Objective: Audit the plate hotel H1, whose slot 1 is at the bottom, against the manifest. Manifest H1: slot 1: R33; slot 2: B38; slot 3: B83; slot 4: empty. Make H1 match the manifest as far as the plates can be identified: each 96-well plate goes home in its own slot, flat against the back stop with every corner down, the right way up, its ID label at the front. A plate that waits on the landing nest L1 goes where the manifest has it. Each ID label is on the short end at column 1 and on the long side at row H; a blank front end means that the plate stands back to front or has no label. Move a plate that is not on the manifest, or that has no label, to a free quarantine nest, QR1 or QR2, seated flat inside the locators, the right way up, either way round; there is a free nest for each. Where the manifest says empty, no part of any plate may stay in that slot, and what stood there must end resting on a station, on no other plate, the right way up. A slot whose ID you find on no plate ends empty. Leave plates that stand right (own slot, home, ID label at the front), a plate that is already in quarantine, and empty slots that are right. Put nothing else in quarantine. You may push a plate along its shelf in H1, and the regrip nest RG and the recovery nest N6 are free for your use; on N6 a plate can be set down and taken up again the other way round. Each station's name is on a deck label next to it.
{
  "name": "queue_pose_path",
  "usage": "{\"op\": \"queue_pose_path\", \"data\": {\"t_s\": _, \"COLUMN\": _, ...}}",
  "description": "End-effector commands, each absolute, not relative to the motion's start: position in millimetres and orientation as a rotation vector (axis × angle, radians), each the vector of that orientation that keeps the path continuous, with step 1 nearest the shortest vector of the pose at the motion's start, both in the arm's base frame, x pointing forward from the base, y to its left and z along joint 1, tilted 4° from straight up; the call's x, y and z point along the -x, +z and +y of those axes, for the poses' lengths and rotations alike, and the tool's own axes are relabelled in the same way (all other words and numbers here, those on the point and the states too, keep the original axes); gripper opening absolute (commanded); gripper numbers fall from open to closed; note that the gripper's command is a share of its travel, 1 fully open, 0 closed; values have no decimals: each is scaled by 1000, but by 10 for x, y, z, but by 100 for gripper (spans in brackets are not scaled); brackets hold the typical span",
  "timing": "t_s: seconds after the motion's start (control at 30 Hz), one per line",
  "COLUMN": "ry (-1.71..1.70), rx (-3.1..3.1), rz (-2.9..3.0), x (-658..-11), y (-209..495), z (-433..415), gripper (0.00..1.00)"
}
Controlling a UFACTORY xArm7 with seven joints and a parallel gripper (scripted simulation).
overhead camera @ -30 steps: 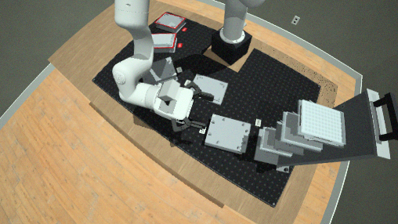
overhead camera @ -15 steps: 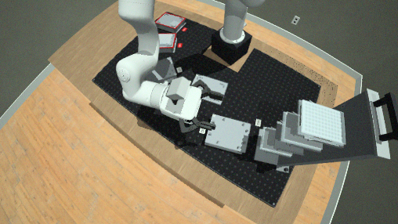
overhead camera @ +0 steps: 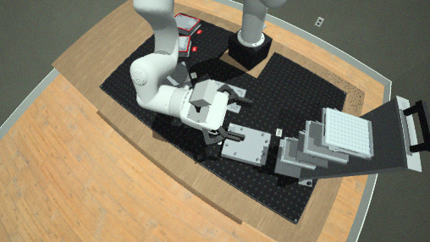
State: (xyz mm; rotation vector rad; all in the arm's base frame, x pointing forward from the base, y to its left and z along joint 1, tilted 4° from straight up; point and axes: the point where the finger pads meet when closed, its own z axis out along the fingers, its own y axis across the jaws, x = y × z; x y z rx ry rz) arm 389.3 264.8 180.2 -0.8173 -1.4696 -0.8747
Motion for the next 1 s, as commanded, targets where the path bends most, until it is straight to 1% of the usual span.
{"op": "queue_pose_path", "data": {"t_s": 0.0, "ry": -877, "rx": 816, "rz": -1473, "x": -3859, "y": 1878, "z": 2721, "gripper": 100}}
{"op": "queue_pose_path", "data": {"t_s": 0.97, "ry": -877, "rx": 816, "rz": -1472, "x": -3597, "y": 2285, "z": 3180, "gripper": 100}}
